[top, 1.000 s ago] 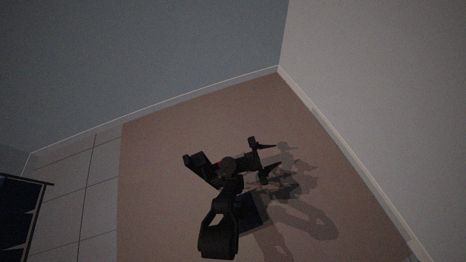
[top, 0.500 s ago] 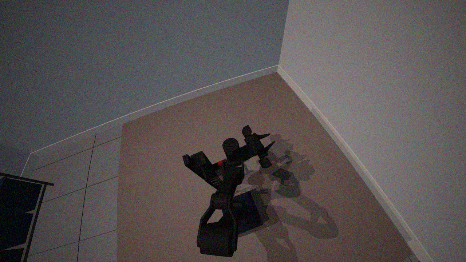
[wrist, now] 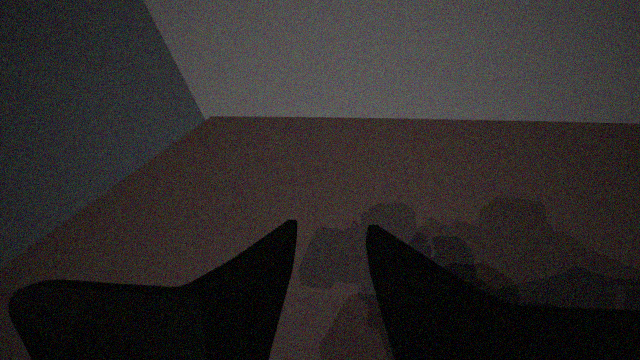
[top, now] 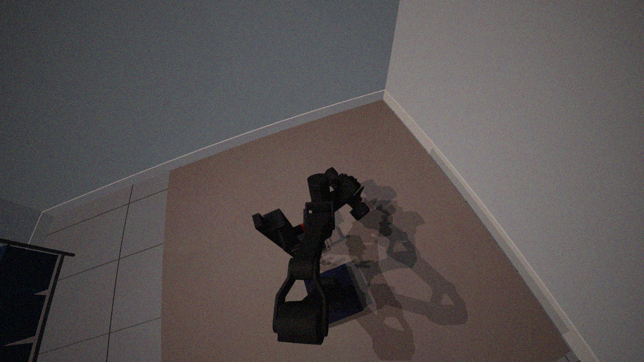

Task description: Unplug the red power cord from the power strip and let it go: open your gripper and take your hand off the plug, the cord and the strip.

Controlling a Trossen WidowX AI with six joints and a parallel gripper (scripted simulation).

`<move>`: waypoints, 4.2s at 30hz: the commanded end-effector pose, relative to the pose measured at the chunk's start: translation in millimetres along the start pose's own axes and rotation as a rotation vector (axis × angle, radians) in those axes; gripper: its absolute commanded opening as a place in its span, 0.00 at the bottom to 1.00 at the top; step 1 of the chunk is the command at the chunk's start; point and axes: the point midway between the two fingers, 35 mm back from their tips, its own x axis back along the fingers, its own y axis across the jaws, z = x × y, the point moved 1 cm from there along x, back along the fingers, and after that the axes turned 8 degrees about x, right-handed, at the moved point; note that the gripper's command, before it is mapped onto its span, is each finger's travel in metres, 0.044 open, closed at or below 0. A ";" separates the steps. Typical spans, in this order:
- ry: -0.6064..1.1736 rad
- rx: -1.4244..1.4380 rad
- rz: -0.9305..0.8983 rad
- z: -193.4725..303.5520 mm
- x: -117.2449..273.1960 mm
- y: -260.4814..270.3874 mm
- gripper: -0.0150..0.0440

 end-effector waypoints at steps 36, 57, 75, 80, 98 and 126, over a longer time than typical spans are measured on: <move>1.180 -0.089 0.181 86.5 111.2 18.7 0.53; 1.182 -0.090 0.181 94.2 128.7 25.8 0.53; 1.184 -0.090 0.181 103.2 146.0 30.8 0.53; 1.184 -0.090 0.181 109.2 143.6 30.2 0.53; 1.182 -0.085 0.176 110.2 142.8 30.1 0.26; 1.179 -0.086 0.179 94.2 107.3 19.9 0.25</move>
